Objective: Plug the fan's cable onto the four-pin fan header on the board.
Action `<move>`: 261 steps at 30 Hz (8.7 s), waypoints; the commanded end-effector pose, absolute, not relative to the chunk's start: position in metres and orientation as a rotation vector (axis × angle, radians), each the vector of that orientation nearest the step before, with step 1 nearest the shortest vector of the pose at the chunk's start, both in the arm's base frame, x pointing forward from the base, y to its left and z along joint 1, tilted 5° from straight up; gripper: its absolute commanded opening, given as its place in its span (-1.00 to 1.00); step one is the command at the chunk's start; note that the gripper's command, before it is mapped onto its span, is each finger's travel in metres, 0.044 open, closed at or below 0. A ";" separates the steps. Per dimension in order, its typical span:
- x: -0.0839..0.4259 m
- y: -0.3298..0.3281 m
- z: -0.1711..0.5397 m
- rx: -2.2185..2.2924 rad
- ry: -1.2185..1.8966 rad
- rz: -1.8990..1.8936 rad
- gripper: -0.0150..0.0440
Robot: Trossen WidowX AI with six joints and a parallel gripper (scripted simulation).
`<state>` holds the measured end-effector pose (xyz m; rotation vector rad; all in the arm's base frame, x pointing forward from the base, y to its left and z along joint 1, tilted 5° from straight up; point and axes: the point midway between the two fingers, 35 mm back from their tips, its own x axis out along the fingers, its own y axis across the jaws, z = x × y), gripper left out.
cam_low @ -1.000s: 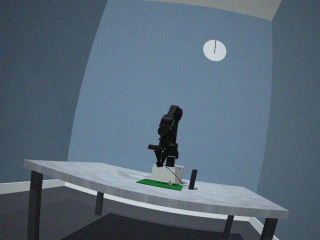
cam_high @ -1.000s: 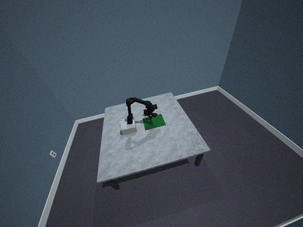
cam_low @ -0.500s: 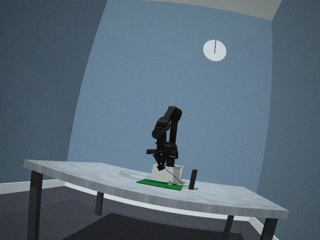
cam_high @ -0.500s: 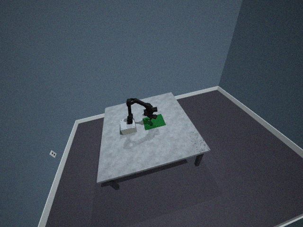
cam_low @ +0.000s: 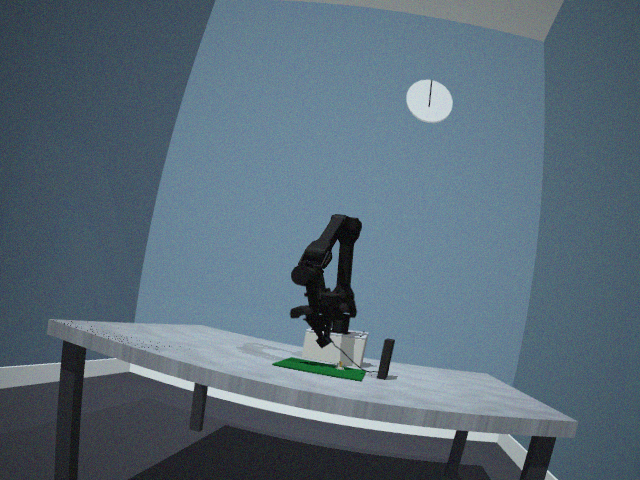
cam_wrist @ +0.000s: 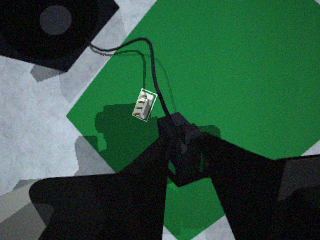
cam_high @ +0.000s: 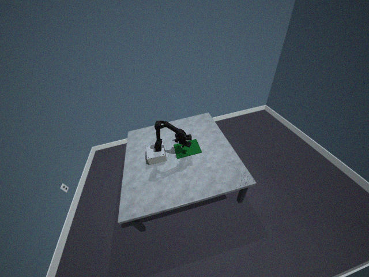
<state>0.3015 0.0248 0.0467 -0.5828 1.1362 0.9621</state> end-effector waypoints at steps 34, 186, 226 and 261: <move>0.300 0.021 0.030 -0.325 0.712 1.107 -0.49; 0.289 -0.017 -0.009 -0.166 0.114 1.002 -0.49; 0.291 -0.017 -0.035 -0.170 0.110 1.002 -0.49; 0.291 -0.017 -0.035 -0.170 0.110 1.002 -0.49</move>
